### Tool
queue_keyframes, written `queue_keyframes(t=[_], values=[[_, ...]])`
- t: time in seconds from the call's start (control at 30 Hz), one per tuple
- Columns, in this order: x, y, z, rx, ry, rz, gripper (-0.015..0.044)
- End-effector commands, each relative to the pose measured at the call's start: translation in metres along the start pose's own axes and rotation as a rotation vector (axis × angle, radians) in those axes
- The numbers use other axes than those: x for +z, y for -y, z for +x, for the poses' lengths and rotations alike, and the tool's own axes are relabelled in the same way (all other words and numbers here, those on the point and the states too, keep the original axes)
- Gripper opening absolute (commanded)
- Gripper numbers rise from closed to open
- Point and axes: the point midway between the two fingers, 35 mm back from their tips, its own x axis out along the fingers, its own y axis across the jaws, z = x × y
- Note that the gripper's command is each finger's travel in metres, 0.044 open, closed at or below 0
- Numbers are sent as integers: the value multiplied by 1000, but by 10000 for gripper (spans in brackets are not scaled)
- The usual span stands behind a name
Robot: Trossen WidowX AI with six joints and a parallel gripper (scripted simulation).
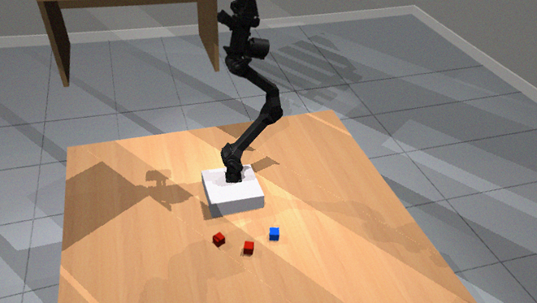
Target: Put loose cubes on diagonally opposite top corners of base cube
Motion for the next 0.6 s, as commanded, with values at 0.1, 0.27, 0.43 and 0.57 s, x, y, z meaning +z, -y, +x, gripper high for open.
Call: queue_keyframes(t=[0.1,0.27,0.43,0.57], values=[[13,2,-2,-7,33,3,295],[57,10,-11,-38,161,-75,265],[102,23,-25,-98,292,-171,265],[135,35,-39,-161,389,-264,265]])
